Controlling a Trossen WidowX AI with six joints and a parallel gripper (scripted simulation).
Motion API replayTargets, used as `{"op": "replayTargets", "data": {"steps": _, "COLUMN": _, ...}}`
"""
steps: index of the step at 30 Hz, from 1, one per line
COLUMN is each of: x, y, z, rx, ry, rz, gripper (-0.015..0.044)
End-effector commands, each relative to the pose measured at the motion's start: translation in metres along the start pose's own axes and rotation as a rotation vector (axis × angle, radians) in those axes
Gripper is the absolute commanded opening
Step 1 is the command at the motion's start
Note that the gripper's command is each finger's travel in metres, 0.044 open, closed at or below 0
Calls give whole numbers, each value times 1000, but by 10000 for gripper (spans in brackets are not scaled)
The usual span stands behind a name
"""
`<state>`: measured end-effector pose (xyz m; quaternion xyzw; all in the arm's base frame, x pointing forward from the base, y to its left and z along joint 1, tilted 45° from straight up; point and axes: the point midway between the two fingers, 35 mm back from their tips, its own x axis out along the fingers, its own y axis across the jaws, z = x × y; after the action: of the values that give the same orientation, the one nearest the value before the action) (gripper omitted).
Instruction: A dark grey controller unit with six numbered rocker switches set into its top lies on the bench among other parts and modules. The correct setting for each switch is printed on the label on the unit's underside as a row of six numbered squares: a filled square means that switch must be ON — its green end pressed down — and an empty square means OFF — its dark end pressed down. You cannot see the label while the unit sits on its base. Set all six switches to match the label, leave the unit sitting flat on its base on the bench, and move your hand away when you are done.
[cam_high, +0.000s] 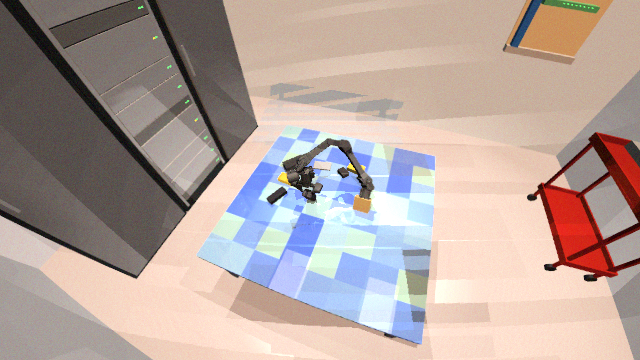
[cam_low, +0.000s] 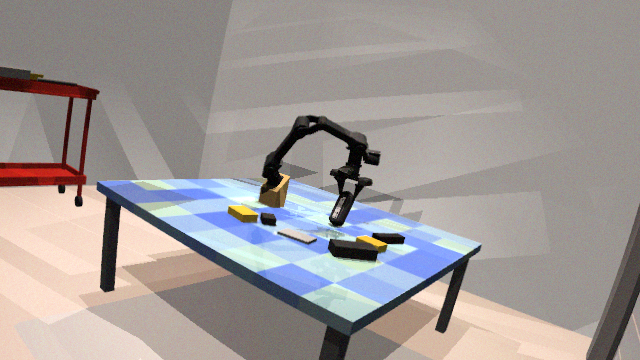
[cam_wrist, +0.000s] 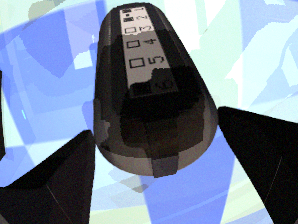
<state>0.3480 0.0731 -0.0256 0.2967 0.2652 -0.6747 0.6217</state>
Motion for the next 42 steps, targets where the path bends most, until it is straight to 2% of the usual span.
{"op": "replayTargets", "data": {"steps": 1, "x": 2, "y": 0, "z": 8, "rx": -5, "ry": -16, "rz": -1, "gripper": 336}}
{"op": "replayTargets", "data": {"steps": 42, "x": -1, "y": 0, "z": 42, "rx": -6, "ry": -18, "rz": -1, "gripper": 337}}
